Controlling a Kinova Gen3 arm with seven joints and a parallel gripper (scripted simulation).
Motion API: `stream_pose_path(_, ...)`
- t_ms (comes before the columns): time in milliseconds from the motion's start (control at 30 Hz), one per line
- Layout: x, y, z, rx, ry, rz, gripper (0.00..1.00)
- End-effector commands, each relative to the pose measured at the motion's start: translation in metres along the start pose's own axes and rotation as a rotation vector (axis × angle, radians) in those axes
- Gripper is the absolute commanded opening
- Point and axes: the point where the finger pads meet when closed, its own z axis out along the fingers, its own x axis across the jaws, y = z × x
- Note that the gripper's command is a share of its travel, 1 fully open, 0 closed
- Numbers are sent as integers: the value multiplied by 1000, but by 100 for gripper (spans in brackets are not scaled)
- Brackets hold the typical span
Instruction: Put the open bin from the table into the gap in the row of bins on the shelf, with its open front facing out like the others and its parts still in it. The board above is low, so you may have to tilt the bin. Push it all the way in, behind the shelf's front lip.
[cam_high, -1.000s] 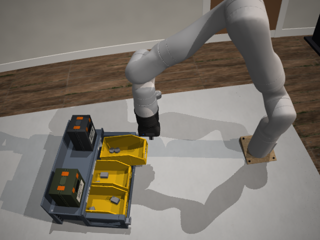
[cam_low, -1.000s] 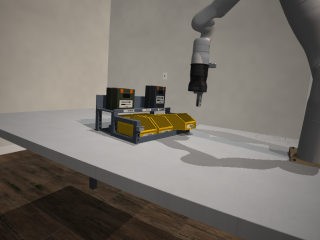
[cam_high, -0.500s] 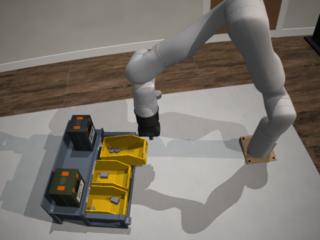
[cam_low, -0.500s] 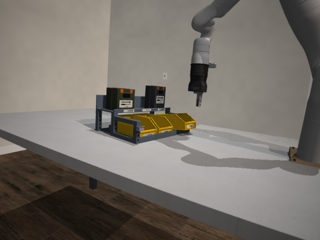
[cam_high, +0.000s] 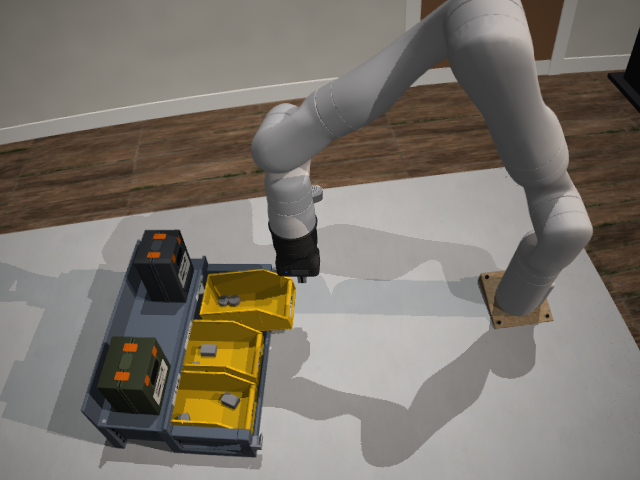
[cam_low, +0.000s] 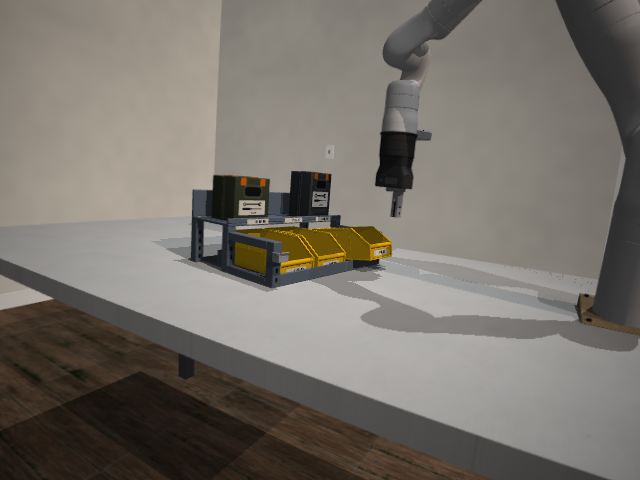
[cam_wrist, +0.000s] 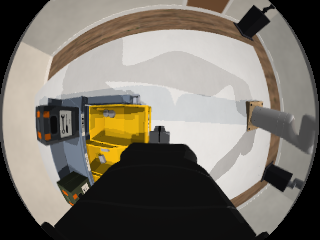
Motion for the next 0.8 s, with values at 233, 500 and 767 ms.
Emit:
stream_pose_path(233, 2, -1, 19, 0, 5, 1, 0)
stream_pose_path(500, 2, -1, 46, 0, 5, 1, 0)
stream_pose_path(767, 2, -2, 67, 0, 5, 1, 0)
